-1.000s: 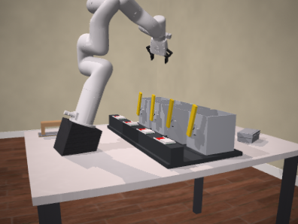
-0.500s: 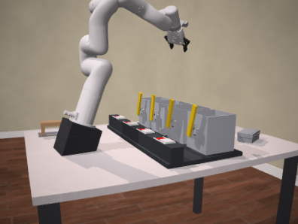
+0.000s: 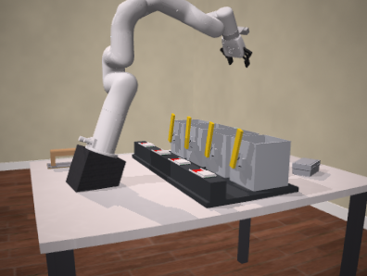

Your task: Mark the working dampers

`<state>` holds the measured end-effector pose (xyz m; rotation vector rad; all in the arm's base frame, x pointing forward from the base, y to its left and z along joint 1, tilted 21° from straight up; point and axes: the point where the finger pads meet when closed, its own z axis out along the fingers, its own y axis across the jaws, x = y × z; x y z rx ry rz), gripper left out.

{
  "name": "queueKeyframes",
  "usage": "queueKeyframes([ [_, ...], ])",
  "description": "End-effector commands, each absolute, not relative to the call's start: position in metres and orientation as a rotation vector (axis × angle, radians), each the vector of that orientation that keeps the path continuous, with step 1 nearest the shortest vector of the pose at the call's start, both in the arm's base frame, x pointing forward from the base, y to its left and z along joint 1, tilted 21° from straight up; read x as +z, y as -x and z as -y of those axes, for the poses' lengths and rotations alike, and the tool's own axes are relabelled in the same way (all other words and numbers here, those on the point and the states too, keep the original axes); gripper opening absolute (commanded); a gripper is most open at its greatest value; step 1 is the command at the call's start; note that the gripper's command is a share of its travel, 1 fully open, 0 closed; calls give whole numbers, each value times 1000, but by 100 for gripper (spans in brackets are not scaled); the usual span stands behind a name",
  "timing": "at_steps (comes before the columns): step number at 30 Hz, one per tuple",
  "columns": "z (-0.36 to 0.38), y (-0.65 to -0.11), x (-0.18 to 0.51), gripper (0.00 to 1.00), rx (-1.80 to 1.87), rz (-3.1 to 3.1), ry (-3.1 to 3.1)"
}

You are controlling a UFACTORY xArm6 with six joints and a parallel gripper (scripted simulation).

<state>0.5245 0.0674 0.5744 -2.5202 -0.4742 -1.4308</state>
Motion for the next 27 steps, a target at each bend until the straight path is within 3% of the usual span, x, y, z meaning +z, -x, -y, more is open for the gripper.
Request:
queueKeyframes([
  [1,-29,-533,555,100,-1389,445,2605],
  [27,171,-507,440,100,-1017,199,2956],
])
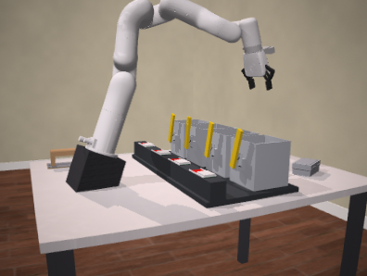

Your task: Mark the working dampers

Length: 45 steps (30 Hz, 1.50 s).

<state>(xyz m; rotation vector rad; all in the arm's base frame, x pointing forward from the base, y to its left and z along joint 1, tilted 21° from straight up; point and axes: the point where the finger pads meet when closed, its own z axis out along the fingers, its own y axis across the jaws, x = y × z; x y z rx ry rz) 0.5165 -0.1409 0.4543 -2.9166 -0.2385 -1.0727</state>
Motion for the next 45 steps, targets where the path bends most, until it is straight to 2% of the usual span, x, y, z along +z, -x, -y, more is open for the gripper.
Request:
queueKeyframes([
  [1,178,-504,436,100,-998,187,2966],
  [11,237,-472,401,100,-851,85,3027],
  [23,313,-407,351,100,-627,-80,3066],
  [41,334,-383,336,100,-559,-132,3064],
  [42,334,-383,336,39,-559,-132,3064],
  [45,334,-383,336,39,-559,-132,3064],
])
